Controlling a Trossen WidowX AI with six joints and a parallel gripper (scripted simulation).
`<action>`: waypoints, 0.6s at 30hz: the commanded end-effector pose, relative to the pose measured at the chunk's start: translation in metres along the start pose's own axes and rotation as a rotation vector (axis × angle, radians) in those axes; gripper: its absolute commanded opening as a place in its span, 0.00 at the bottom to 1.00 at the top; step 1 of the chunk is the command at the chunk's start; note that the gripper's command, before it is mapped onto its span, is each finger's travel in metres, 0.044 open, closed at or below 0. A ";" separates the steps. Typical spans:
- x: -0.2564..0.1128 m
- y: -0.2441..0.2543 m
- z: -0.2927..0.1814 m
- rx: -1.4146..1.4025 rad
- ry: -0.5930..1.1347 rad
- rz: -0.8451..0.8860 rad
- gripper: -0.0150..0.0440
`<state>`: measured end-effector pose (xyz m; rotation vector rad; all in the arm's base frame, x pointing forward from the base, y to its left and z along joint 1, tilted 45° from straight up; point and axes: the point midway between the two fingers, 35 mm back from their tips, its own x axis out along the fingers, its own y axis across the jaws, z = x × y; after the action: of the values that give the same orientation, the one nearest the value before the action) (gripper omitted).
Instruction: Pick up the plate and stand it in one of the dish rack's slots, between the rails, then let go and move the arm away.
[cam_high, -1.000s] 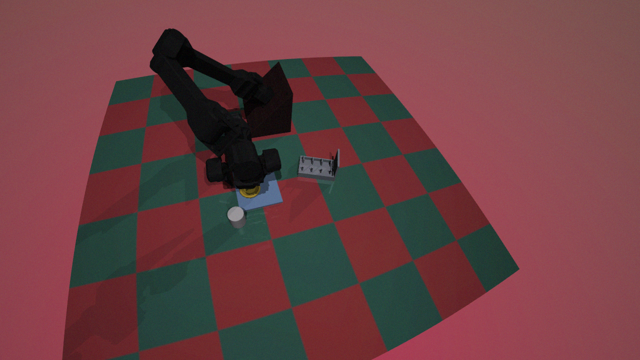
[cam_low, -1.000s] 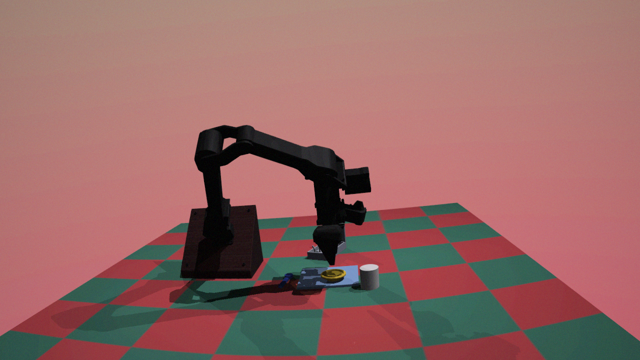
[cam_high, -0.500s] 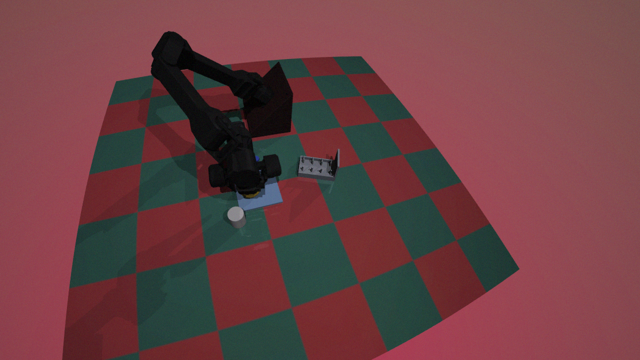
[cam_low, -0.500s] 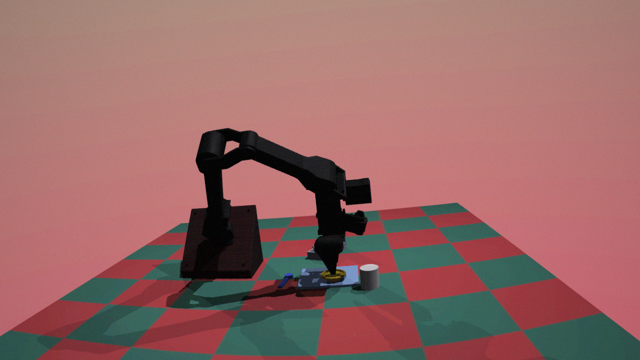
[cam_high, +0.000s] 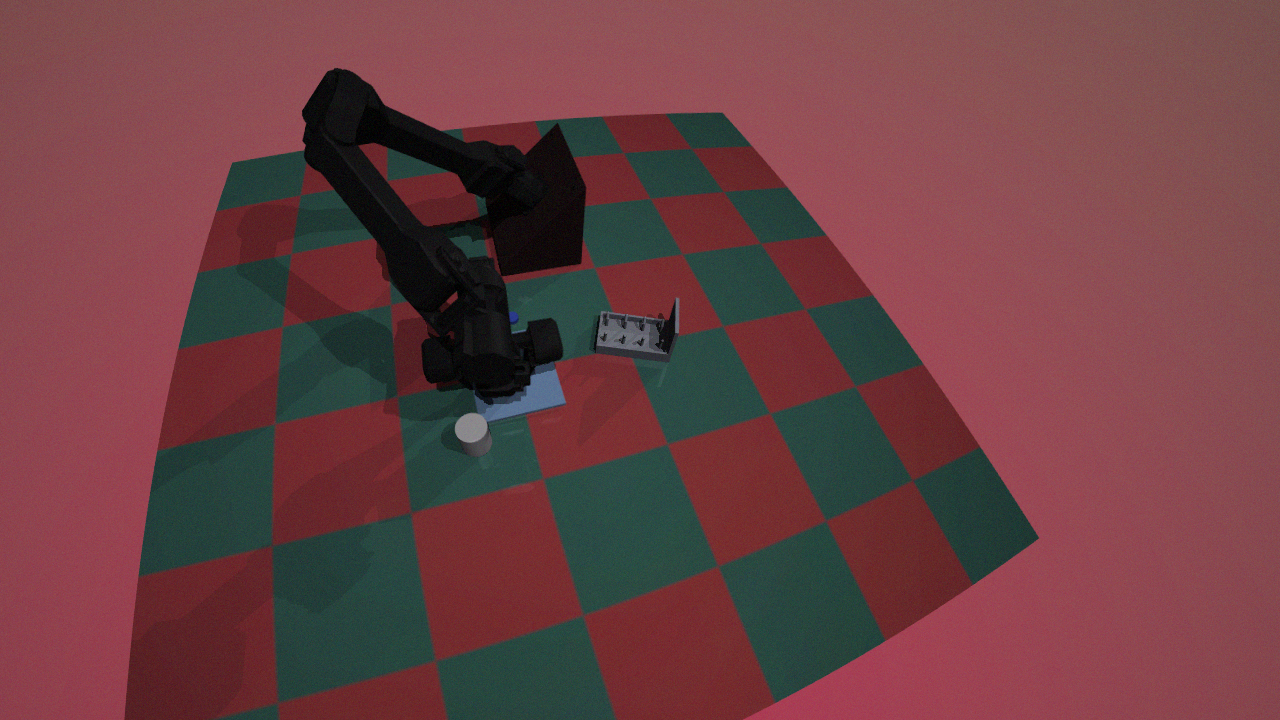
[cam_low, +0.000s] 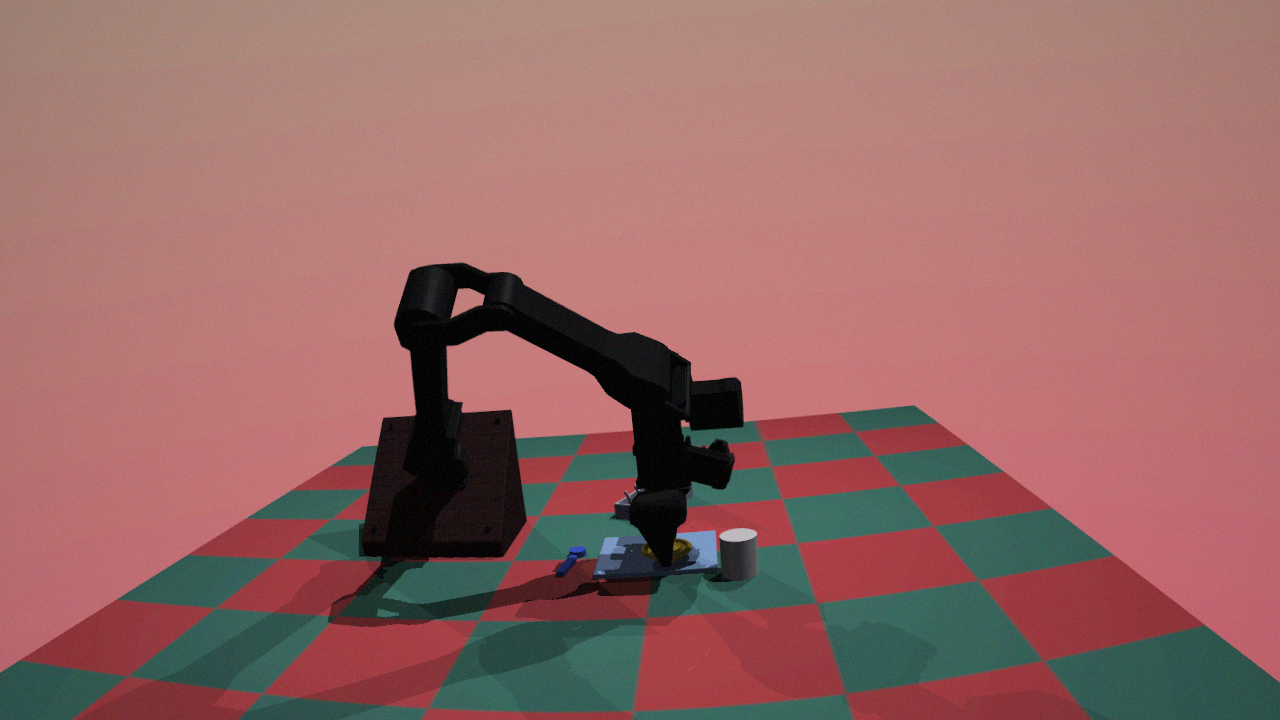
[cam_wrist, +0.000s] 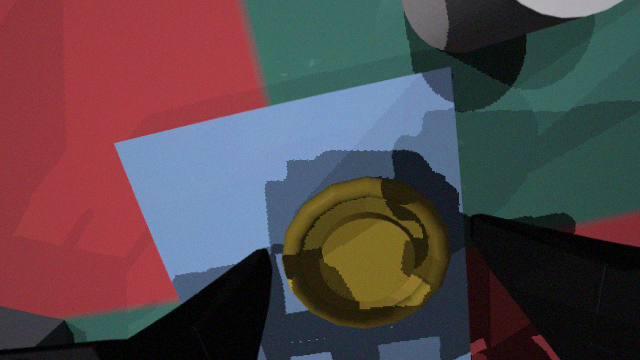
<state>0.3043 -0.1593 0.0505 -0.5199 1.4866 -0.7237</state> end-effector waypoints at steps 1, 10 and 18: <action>0.005 0.002 -0.003 -0.009 0.008 0.003 0.92; 0.005 0.002 -0.003 -0.009 0.008 0.003 0.85; 0.005 0.002 -0.003 -0.009 0.008 0.003 0.77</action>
<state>0.3017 -0.1611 0.0462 -0.5213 1.4957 -0.7220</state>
